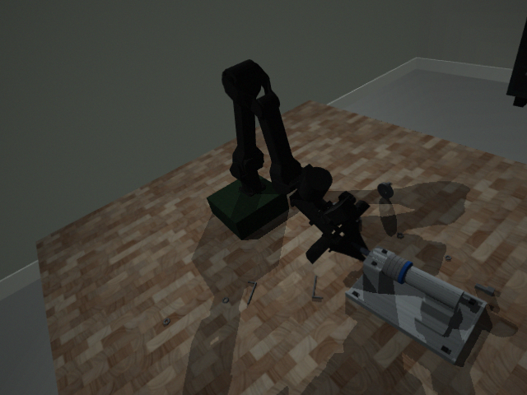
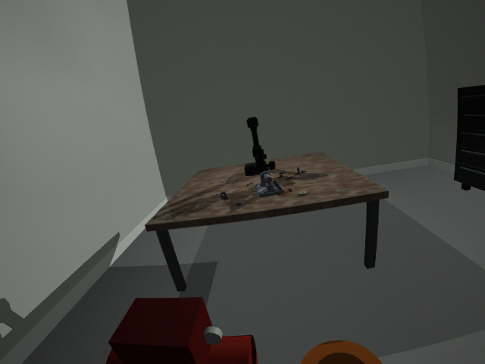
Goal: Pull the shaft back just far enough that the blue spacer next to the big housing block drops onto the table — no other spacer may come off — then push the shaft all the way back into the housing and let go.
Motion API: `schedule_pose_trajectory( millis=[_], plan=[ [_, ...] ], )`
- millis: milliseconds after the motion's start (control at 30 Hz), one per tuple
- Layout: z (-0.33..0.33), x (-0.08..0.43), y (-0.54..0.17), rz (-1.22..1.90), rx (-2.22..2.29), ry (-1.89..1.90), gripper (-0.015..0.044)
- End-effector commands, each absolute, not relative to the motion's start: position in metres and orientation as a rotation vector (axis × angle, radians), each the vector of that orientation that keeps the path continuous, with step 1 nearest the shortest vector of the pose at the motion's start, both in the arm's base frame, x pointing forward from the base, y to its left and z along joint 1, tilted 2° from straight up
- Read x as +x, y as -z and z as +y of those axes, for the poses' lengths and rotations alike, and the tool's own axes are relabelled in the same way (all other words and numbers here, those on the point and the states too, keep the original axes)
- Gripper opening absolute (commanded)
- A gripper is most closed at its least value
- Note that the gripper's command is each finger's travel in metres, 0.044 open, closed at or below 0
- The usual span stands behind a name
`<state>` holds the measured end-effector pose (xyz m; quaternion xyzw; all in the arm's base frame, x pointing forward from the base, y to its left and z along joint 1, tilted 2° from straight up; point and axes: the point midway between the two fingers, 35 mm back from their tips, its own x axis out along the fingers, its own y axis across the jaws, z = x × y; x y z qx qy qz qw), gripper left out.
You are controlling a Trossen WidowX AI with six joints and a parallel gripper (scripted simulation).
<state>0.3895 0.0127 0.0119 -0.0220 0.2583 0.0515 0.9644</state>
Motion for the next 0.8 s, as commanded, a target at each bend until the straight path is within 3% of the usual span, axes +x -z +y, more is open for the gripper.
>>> schedule_pose_trajectory(
  millis=[0, 767],
  plan=[
    [0.0128, 0.3856, -0.0114, 0.525, -0.042, -0.105, 0.0000],
    [0.0119, 0.3781, -0.0112, 0.526, -0.042, -0.105, 0.0000]
  ],
)
